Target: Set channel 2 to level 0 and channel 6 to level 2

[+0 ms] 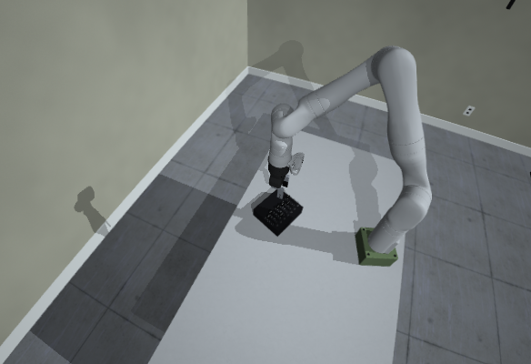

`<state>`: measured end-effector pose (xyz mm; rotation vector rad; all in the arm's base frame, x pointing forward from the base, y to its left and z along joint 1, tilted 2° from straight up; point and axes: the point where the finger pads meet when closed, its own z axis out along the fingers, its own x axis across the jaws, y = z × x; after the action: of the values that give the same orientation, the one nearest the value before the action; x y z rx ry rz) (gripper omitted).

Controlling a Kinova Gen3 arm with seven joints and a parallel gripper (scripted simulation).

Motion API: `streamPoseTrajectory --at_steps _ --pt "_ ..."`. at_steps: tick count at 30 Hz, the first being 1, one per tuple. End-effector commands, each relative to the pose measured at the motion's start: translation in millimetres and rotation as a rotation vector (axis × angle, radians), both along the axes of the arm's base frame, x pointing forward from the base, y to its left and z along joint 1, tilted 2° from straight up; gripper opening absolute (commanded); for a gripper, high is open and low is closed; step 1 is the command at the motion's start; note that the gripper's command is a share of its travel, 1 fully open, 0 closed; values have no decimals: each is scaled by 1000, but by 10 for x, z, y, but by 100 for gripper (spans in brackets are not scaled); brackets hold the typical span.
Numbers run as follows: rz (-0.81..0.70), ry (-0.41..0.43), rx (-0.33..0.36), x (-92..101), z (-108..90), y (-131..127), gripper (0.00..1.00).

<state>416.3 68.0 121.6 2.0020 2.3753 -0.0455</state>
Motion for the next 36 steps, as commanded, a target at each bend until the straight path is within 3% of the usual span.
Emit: streamPoseTrajectory --at_steps 1,21,36 --pt "-4 -10 11 28 28 66 100" --pt "23 -2 11 7 11 61 100" --pt "220 54 13 -139 -105 31 100"
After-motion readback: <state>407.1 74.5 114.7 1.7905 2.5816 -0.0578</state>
